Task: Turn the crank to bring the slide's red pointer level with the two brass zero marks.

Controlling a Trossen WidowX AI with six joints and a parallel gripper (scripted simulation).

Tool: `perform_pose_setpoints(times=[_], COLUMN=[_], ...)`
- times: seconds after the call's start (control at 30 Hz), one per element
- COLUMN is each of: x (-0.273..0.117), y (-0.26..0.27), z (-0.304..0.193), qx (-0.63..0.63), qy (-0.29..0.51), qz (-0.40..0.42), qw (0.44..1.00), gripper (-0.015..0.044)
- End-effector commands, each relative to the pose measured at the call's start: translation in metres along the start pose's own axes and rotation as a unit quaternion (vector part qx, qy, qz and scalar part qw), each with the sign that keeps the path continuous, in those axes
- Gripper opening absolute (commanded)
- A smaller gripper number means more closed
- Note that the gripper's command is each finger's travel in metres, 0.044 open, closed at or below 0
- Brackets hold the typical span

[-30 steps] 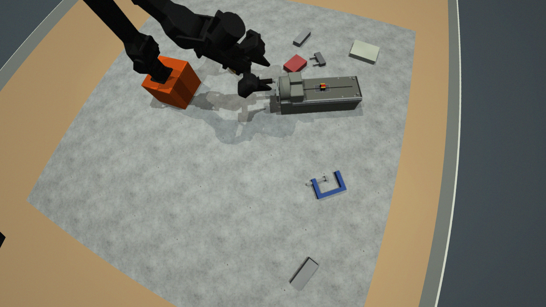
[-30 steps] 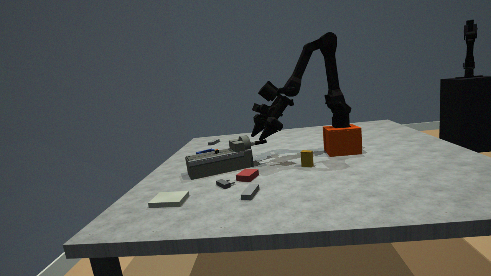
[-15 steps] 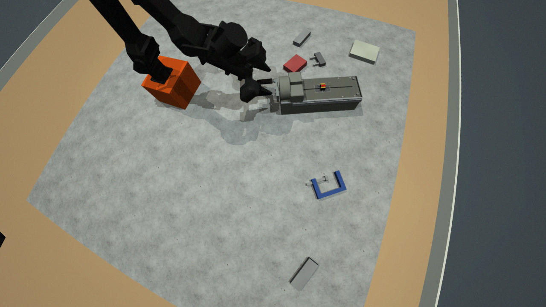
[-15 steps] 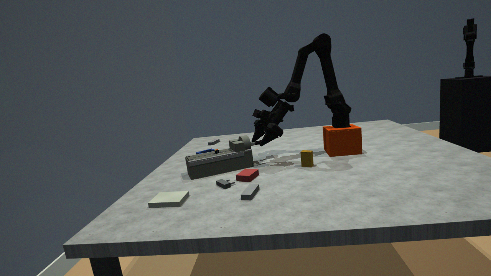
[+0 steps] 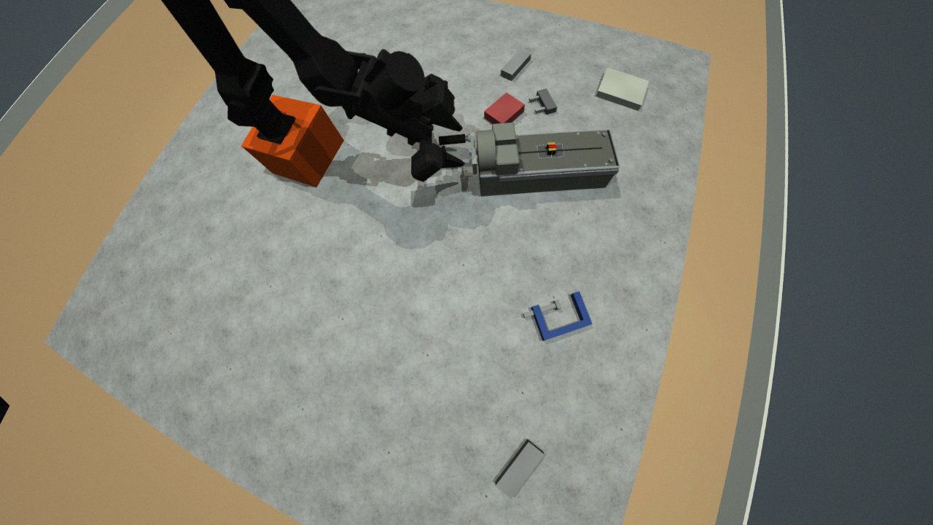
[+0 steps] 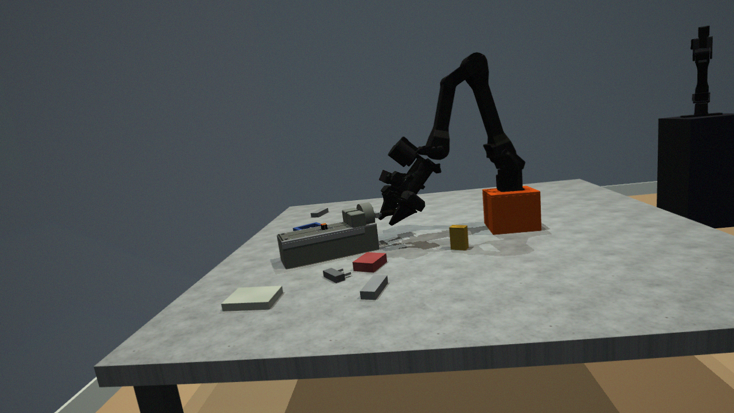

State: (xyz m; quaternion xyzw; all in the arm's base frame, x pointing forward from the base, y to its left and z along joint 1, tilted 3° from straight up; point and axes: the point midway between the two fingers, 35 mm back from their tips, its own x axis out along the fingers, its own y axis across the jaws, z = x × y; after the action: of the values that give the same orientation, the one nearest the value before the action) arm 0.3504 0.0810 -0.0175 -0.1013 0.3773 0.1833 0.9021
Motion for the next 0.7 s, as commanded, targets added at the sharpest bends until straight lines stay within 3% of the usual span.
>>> perform_pose_setpoints(times=[0.0, 0.4, 0.67], x=[0.001, 0.001, 0.0008], y=[0.0004, 0.0004, 0.0005], z=[-0.0009, -0.0009, -0.0012], qx=[-0.003, -0.003, -0.003], qy=[-0.001, -0.001, -0.001], qz=[0.001, 0.001, 0.001], qw=[1.0, 1.0, 1.0], gripper=[0.0309, 0.0, 0.0])
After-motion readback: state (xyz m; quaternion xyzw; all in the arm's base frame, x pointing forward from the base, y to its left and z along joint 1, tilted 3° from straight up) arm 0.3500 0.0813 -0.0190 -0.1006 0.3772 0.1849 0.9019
